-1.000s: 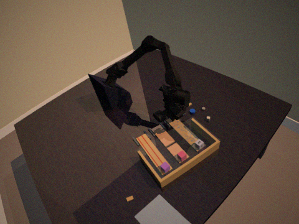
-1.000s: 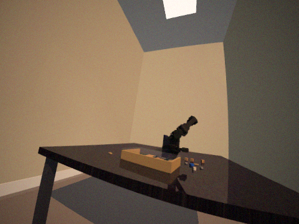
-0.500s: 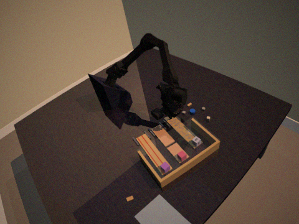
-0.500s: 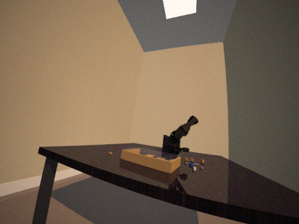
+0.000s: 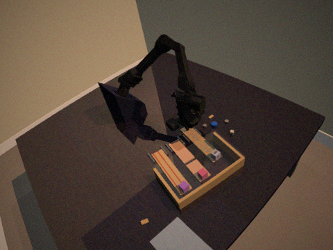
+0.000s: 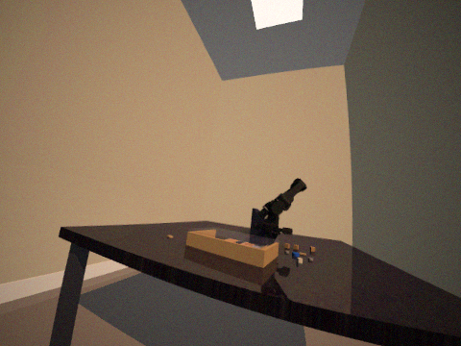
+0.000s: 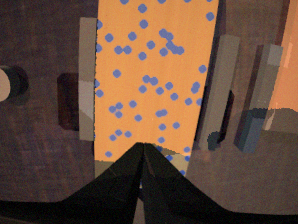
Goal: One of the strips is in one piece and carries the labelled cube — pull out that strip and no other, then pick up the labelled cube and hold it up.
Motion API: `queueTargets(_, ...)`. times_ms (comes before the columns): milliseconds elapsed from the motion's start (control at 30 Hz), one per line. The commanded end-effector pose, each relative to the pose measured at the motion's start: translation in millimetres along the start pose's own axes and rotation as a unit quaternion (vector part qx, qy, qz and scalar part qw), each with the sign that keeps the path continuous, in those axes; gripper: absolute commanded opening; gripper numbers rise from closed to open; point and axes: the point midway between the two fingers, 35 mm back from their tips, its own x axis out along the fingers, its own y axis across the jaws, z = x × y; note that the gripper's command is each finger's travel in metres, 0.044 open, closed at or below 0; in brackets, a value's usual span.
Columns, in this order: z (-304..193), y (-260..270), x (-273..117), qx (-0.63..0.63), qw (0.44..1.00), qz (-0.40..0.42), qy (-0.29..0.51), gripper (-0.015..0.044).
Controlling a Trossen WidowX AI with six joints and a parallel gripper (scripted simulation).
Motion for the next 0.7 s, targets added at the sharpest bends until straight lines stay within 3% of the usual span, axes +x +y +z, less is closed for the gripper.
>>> queueTargets(0,-13,-1,8,0.004,1.0,-0.004,0.013,0.0)
queueTargets(667,-43,-1,7,0.004,1.0,-0.004,0.014,0.0)
